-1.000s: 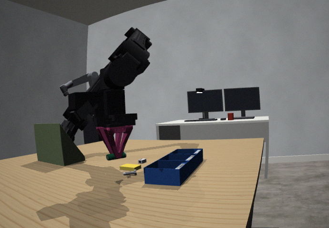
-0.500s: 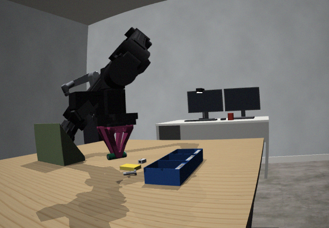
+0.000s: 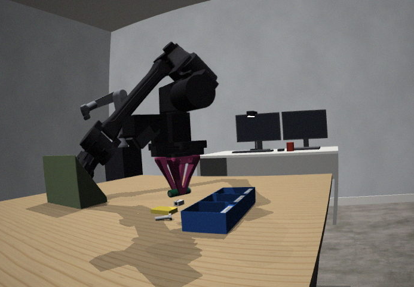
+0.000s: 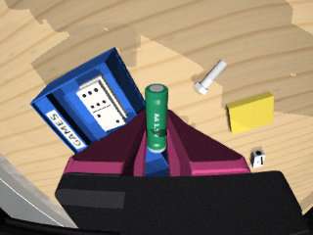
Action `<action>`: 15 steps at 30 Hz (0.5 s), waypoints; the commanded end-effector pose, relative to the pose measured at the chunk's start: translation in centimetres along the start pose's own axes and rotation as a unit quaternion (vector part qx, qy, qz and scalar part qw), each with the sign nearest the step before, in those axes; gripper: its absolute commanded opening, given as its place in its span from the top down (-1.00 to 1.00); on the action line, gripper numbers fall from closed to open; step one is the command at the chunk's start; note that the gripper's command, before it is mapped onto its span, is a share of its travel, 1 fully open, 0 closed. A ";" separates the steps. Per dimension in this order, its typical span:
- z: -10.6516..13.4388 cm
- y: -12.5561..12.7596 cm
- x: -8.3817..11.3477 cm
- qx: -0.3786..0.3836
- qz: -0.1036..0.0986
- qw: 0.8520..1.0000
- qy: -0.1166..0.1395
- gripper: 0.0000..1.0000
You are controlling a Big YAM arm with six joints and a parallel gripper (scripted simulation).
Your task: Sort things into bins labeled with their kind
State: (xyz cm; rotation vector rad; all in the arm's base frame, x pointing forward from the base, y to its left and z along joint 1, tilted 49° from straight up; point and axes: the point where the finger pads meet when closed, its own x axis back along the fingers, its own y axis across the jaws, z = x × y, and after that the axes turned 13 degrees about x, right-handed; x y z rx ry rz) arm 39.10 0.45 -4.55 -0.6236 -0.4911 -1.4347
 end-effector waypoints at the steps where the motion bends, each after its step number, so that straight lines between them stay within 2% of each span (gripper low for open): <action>1: 2.7 2.6 1.7 0.002 -0.015 1.000 -0.011 0.82; 4: 4.5 3.3 1.7 0.088 -0.014 0.996 -0.012 0.82; 9: 7.4 4.4 1.6 0.153 -0.007 0.988 -0.007 0.82; 11: 7.4 4.4 1.6 0.153 -0.007 0.988 -0.007 0.82; 12: 7.7 4.8 1.7 0.186 -0.010 0.982 -0.010 0.82; 15: 9.8 5.2 1.6 0.223 -0.011 0.975 -0.010 0.82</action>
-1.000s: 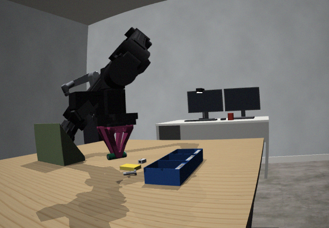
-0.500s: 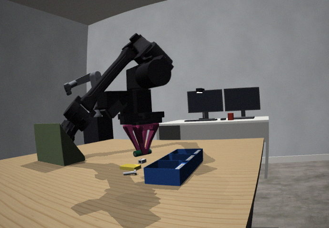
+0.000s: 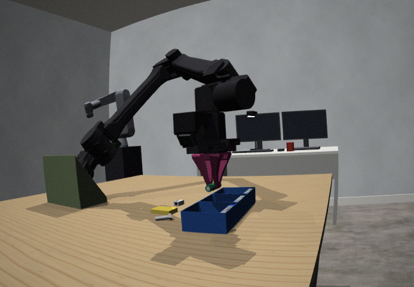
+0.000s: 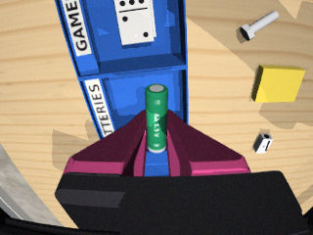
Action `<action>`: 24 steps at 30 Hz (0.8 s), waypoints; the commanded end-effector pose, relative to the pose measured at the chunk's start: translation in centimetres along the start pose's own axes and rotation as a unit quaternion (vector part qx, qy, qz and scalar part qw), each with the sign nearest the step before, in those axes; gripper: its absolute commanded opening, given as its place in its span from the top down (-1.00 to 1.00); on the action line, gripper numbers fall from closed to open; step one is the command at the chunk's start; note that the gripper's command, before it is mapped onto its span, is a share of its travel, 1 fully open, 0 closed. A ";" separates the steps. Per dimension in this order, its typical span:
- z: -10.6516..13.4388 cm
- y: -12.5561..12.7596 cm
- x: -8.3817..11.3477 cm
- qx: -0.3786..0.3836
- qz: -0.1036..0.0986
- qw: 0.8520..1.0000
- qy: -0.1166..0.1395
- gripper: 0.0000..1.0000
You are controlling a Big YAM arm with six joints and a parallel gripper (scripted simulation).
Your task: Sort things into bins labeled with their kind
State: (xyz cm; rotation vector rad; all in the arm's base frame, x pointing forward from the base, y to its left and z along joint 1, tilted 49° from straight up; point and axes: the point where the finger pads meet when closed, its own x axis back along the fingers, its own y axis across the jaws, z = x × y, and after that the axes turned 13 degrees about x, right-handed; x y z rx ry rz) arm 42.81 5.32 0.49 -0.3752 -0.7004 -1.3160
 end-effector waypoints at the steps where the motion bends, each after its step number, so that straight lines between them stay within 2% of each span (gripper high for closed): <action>1: 2.3 2.9 1.7 0.078 -0.014 0.997 -0.011 0.82; 5: 3.2 3.6 1.7 0.081 -0.014 0.997 -0.012 0.82; 6: 2.0 3.4 3.0 0.068 -0.027 0.997 -0.016 0.82; 7: 1.5 3.1 2.7 0.063 -0.024 0.998 -0.014 0.82; 9: 0.8 0.8 1.1 0.041 -0.007 0.999 -0.002 0.82; 13: 0.6 0.7 1.1 0.041 -0.007 0.999 -0.002 0.82; 14: 1.2 2.6 1.4 0.063 -0.012 0.998 -0.009 0.82; 18: 1.1 2.2 1.2 0.059 -0.010 0.998 -0.007 0.82; 20: 1.5 1.2 -0.7 0.052 0.000 0.999 -0.002 0.82; 24: 1.5 1.2 -1.5 0.051 0.000 0.999 -0.002 0.82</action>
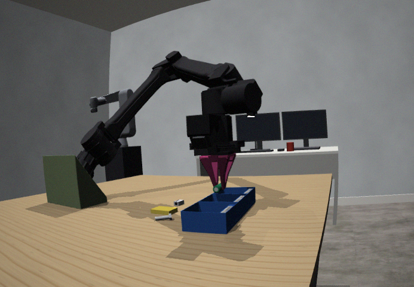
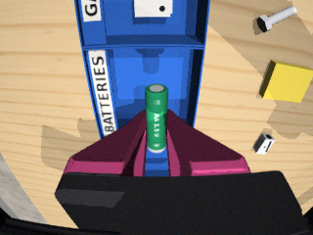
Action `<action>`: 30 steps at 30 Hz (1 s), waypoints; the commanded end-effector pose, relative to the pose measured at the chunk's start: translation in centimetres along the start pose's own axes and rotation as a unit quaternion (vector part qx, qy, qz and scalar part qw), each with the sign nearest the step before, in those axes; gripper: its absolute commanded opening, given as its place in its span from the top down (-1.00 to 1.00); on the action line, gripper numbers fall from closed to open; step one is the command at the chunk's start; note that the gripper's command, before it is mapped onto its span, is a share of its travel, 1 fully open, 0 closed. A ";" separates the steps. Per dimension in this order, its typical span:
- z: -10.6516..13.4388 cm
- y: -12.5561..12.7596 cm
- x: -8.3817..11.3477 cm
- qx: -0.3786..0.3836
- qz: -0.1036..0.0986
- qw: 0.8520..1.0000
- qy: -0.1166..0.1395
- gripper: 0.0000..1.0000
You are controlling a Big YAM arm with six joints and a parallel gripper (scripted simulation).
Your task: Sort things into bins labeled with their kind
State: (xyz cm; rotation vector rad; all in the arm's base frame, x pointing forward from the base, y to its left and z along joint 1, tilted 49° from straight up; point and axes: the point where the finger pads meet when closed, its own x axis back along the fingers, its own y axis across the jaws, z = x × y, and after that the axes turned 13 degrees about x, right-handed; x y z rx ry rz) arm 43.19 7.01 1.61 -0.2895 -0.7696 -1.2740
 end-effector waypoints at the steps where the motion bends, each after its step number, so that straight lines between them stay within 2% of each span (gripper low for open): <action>1: -0.3 0.3 -1.2 -0.002 0.001 1.000 -0.001 0.82; 6: -0.4 0.3 -1.8 -0.002 0.001 1.000 -0.001 0.82; 7: -1.4 0.8 -0.5 -0.007 -0.016 1.000 -0.008 0.82; 9: -0.3 0.2 -2.4 -0.002 0.001 1.000 -0.001 0.82; 18: -0.3 0.2 -4.2 -0.002 0.001 1.000 -0.001 0.82; 21: -1.8 1.2 -2.4 -0.006 -0.020 1.000 -0.010 0.82; 23: -1.8 1.2 -2.4 -0.006 -0.020 1.000 -0.010 0.82; 24: -1.2 1.3 -3.1 0.001 -0.012 1.000 -0.008 0.82; 25: -0.7 1.2 -2.8 0.005 -0.012 1.000 -0.008 0.82; 30: -1.0 1.5 -3.3 0.003 -0.011 1.000 -0.008 0.82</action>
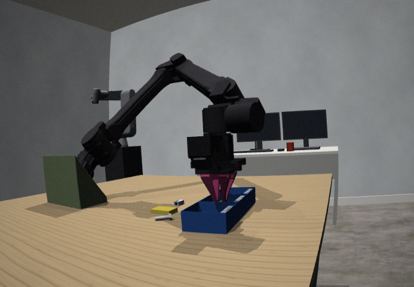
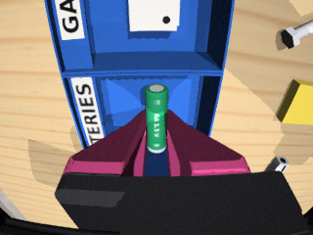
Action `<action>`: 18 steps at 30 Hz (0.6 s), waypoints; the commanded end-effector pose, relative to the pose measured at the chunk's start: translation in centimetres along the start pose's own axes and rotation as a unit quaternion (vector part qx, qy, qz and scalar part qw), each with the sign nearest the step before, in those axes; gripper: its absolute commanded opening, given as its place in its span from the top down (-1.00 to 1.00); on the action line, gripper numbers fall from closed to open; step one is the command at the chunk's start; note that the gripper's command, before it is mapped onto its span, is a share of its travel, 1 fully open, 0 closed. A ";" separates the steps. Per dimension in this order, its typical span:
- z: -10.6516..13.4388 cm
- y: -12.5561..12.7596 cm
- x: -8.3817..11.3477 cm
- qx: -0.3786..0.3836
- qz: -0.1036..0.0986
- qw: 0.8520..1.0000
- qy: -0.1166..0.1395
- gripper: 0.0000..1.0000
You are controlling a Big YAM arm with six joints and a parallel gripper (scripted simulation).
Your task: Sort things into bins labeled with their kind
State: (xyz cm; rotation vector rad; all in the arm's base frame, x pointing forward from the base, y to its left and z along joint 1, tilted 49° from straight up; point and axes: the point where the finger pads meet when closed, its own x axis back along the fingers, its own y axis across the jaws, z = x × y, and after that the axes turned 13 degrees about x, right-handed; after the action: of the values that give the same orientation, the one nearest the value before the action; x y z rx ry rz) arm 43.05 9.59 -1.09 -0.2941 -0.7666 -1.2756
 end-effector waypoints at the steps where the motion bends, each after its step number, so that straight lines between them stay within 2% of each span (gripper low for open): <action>1: -0.6 1.4 0.3 0.006 -0.011 1.000 -0.007 0.82; 2: -0.3 1.2 0.9 0.008 -0.012 1.000 -0.008 0.82; 3: -0.6 1.3 0.2 0.006 -0.010 1.000 -0.007 0.82; 10: -0.3 1.1 -0.2 0.007 -0.006 1.000 -0.005 0.82; 11: -0.3 1.1 0.8 0.008 -0.012 1.000 -0.008 0.82; 14: -0.3 1.1 0.8 0.008 -0.012 1.000 -0.008 0.82; 15: -0.4 0.6 -0.3 0.002 -0.004 1.000 -0.004 0.82; 18: -0.3 0.2 -0.5 0.001 -0.002 1.000 -0.002 0.82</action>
State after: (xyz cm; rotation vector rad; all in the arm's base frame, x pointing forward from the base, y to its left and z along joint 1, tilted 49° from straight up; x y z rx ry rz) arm 43.10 9.64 -1.11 -0.2943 -0.7678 -1.2767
